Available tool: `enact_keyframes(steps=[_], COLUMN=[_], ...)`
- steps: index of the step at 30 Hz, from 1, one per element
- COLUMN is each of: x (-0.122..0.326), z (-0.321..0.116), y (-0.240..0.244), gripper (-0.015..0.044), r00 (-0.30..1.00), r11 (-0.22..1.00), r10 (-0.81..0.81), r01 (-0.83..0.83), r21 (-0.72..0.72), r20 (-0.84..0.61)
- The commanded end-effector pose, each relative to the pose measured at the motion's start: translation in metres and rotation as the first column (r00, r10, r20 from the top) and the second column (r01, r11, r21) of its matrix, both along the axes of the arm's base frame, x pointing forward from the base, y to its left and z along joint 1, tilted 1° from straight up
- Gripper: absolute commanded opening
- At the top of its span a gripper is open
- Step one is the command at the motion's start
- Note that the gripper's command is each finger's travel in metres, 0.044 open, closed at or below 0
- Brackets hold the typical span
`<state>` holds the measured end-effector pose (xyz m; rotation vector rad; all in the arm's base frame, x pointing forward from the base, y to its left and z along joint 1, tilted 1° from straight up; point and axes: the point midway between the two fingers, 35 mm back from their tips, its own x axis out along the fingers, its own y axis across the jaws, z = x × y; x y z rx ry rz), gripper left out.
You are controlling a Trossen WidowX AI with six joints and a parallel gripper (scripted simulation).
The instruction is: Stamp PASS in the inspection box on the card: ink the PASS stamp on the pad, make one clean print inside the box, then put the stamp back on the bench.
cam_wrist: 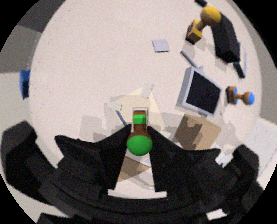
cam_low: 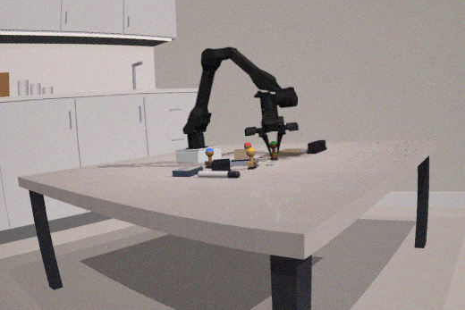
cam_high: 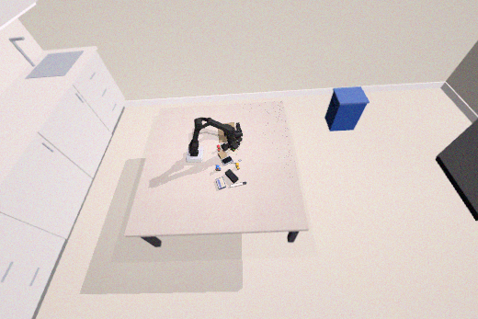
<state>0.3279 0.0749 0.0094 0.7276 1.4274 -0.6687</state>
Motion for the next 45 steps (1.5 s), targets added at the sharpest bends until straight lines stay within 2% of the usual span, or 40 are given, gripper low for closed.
enact_keyframes(steps=[1, 45], x=[0.001, 0.001], z=[-0.003, 0.013], y=[-0.001, -0.001], gripper=[0.0, 0.0], r00=[1.0, 1.0], r11=[1.0, 1.0], r10=[-0.006, -0.006], r01=[0.006, 0.006], r21=[-0.005, -0.005], r20=[0.0, 0.0])
